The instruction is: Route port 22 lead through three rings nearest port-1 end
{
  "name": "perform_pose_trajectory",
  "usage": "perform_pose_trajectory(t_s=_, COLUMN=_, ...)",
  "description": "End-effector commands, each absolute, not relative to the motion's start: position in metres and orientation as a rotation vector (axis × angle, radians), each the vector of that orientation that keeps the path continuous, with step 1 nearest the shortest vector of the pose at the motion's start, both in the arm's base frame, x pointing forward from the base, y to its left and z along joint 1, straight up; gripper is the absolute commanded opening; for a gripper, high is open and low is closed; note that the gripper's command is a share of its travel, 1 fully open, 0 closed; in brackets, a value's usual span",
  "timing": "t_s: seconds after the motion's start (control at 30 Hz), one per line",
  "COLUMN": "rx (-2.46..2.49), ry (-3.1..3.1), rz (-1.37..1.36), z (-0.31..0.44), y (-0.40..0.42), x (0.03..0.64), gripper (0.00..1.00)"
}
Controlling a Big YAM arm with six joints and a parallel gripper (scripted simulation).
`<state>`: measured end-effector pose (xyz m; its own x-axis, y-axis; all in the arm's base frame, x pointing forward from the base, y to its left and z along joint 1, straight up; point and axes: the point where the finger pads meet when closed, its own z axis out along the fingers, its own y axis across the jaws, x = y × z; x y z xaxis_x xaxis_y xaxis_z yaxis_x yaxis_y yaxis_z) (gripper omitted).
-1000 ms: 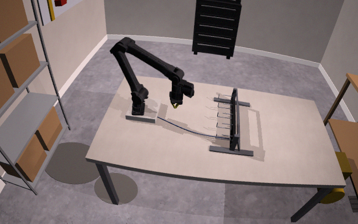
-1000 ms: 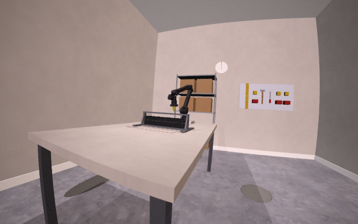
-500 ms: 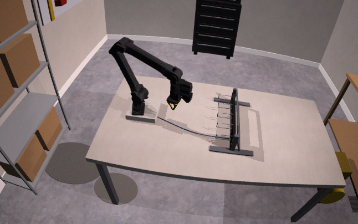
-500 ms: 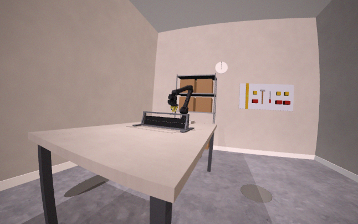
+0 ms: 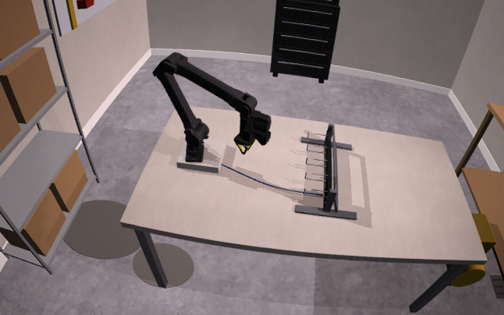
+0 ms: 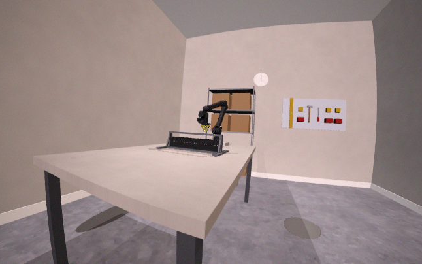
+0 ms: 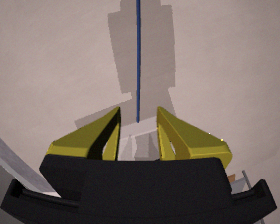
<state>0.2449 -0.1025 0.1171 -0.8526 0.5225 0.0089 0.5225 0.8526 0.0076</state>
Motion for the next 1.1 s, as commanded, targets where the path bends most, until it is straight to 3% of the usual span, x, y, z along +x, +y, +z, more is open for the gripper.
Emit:
perform_pose_trajectory(t_s=0.0, rx=-0.894, ry=-3.063, rz=0.002, z=0.132, y=-0.108, x=0.256, gripper=0.32)
perform_pose_trajectory(t_s=1.07, rx=-0.874, ry=-3.027, rz=-0.005, z=0.081, y=-0.103, x=0.251, gripper=0.32)
